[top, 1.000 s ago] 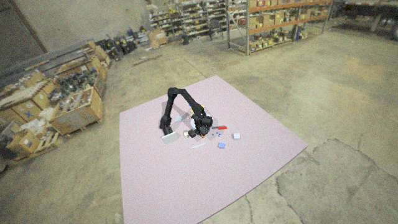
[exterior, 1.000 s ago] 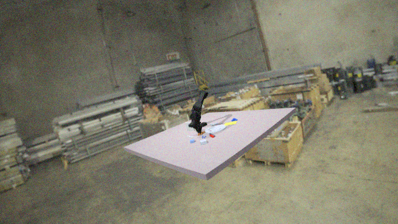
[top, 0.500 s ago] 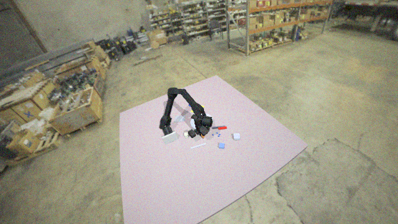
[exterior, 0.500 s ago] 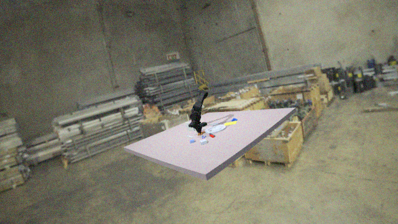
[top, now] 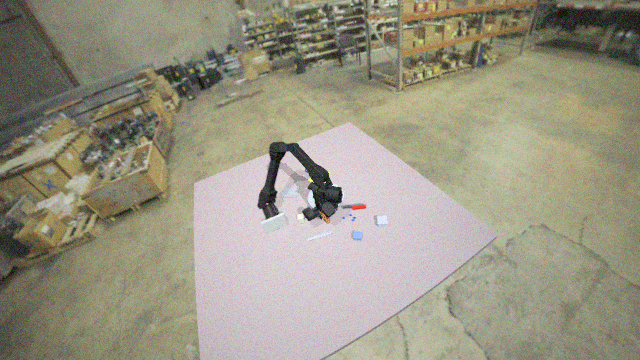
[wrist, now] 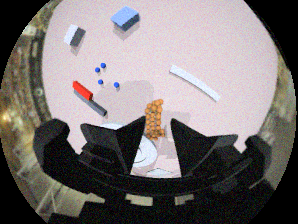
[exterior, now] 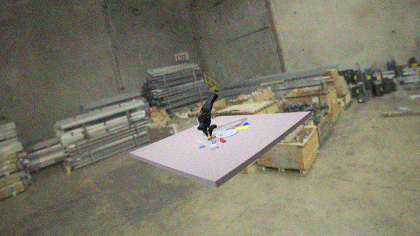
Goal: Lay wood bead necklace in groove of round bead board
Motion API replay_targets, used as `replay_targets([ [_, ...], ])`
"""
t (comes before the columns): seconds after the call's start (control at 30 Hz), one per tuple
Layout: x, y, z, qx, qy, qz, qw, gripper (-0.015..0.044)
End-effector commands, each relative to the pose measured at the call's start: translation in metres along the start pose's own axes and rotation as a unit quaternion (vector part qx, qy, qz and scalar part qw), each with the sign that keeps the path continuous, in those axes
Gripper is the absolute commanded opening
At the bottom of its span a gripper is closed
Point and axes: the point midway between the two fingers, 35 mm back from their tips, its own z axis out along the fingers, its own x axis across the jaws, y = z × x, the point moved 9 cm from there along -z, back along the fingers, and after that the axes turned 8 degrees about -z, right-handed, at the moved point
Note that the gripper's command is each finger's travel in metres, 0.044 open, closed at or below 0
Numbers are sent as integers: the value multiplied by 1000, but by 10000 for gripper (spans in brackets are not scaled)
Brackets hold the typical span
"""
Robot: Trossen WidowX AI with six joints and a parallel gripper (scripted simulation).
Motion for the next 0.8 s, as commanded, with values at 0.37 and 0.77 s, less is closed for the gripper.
replay_targets([
  [0.37, 0, 0, -8, -2, -1, -2, 1000, 440],
  [0.77, 0, 0, -8, -2, -1, -2, 1000, 440],
])
